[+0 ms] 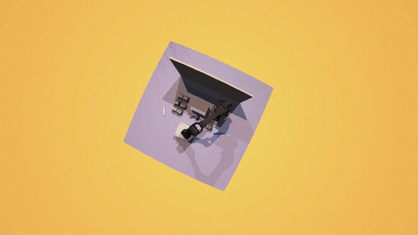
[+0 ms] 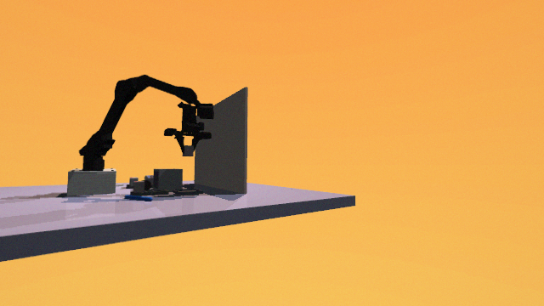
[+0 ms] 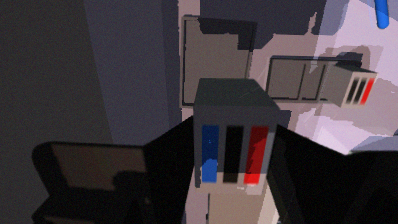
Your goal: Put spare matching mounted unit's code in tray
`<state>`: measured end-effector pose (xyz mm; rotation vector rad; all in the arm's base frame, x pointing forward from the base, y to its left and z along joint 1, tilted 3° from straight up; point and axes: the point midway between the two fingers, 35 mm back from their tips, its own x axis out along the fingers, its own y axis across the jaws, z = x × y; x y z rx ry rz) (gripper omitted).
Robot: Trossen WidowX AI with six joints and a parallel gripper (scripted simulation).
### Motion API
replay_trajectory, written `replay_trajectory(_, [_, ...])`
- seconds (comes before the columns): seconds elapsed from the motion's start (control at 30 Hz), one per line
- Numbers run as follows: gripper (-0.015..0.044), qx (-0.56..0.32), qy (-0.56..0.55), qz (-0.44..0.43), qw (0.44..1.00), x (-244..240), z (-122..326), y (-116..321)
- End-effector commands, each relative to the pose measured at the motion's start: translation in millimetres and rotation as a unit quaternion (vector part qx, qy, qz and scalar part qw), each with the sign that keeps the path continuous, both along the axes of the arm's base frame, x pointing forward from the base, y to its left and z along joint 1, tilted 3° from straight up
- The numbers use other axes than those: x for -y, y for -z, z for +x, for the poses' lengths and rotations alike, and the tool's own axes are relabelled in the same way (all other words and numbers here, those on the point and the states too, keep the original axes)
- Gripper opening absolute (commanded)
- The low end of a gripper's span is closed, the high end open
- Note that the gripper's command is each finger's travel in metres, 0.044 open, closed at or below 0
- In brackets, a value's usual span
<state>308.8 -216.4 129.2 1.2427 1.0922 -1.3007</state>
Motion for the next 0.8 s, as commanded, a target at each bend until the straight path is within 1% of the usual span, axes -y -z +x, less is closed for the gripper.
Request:
replay_trajectory(0.0, [0.0, 0.003, 0.003, -0.004, 1.0, 1, 3, -2])
replay_trajectory(0.77, [0.0, 0.003, 0.003, -0.004, 1.0, 6, 8, 23])
